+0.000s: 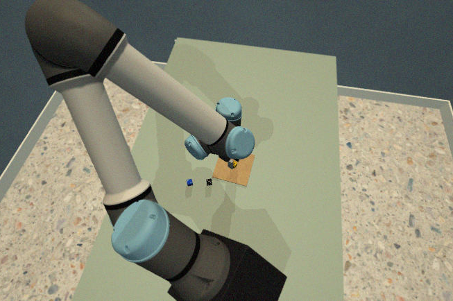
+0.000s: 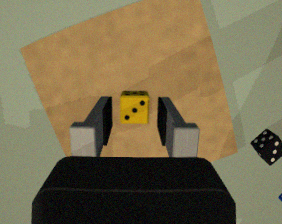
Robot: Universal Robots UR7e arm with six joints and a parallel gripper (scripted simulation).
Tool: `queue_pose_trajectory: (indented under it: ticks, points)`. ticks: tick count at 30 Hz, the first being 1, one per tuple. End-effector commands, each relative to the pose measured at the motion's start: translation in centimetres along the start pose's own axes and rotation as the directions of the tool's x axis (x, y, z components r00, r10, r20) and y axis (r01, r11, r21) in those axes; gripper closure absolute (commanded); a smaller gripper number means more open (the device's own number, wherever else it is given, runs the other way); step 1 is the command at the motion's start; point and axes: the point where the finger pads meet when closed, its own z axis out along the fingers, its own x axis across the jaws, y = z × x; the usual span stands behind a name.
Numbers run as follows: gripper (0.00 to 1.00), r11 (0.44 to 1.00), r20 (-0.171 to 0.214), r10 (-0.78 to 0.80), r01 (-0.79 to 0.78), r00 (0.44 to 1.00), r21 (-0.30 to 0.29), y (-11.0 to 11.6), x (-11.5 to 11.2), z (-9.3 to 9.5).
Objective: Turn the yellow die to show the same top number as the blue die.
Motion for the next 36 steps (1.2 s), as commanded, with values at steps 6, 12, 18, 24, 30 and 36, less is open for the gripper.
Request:
queue_pose_trajectory:
  ticks: [6,12,18,24,30,36]
  points:
    - [0.30,1.000,0.001,0.000,0.000,1.000,0.000,0.00,-0.05,1.04]
    - [0.30,1.000,0.001,0.000,0.000,1.000,0.000,0.00,-0.05,1.18]
    - [0.30,1.000,0.001,0.000,0.000,1.000,0.000,0.00,-0.05,1.18]
    - [0.30,1.000,0.001,0.000,0.000,1.000,0.000,0.00,-0.05,1.18]
    - [0.30,1.000,0.001,0.000,0.000,1.000,0.000,0.00,-0.05,1.18]
    - [0.30,1.000,0.001,0.000,0.000,1.000,0.000,0.00,-0.05,1.18]
